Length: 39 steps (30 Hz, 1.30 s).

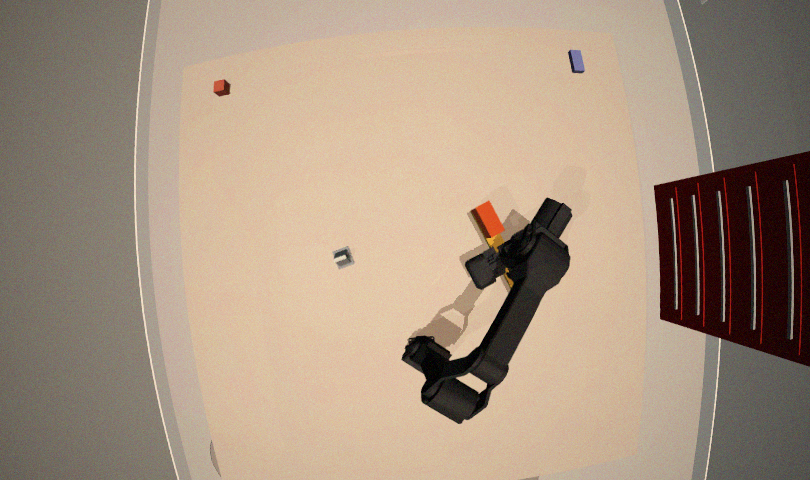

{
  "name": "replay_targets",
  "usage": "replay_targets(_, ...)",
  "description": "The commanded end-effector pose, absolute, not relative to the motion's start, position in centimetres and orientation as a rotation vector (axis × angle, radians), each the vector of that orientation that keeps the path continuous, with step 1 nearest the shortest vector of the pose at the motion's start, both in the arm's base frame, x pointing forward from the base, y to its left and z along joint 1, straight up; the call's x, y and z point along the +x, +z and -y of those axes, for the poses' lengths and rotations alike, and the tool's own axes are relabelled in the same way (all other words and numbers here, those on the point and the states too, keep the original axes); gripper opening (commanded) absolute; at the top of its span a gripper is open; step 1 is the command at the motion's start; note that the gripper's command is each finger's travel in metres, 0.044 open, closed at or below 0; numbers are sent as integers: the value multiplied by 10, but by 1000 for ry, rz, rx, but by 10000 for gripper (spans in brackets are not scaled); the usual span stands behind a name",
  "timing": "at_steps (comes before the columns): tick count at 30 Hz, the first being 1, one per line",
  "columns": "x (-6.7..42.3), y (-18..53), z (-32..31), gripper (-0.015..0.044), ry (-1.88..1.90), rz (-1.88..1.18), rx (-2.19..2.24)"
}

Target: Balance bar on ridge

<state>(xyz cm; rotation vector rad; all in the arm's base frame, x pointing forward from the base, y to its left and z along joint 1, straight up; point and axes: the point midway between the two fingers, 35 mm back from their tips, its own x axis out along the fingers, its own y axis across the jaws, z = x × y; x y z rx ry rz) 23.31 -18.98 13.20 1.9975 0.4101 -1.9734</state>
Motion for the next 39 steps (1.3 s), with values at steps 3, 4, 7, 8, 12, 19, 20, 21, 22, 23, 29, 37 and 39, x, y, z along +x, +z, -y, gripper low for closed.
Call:
replay_targets(3,232,145,189,0,-1963,-401,1998)
replay_targets(4,234,145,187,0,-1954,-415,1989)
replay_targets(7,240,145,178,0,-1902,-491,1937)
replay_targets(8,242,145,174,0,-1884,-517,1918)
replay_targets(12,250,145,160,0,-1808,-618,1841)
replay_targets(19,262,145,135,0,-1667,-784,1698)
replay_targets(20,264,145,131,0,-1646,-807,1676)
replay_targets(21,265,145,128,0,-1624,-829,1655)
replay_targets(22,266,145,124,0,-1603,-851,1633)
replay_targets(23,268,145,120,0,-1581,-873,1611)
replay_targets(29,275,145,98,0,-1447,-996,1475)
replay_targets(37,282,146,66,0,-1256,-1143,1282)
replay_targets(39,284,146,59,0,-1206,-1176,1232)
